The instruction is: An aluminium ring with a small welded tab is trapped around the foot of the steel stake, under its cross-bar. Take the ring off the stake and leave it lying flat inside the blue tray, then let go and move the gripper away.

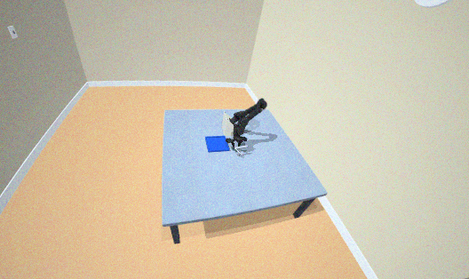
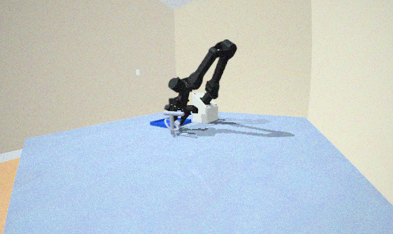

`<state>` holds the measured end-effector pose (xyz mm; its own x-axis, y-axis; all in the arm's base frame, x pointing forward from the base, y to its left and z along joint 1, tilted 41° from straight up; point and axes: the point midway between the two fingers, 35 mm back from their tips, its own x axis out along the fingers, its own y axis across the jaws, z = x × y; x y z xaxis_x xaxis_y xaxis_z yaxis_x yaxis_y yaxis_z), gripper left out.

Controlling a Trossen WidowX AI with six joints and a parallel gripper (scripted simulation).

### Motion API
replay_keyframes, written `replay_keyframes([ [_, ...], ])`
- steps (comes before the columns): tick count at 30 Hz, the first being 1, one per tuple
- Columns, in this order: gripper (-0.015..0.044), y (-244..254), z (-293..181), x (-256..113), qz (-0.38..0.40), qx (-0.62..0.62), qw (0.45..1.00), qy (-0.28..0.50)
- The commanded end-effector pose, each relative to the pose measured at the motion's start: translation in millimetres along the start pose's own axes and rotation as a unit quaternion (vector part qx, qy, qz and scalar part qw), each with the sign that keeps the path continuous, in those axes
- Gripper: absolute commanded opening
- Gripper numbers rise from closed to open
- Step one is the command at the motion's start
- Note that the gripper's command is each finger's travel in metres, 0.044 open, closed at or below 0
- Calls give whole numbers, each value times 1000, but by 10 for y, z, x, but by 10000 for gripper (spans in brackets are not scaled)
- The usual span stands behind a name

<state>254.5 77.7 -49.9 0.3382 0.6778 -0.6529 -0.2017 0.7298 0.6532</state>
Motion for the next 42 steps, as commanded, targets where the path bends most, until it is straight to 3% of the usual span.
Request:
replay_keyframes([
  [1,0,-26,42,-12,3,-2,1000,11],
  [42,0,-80,165,-234,53,16,993,107],
])
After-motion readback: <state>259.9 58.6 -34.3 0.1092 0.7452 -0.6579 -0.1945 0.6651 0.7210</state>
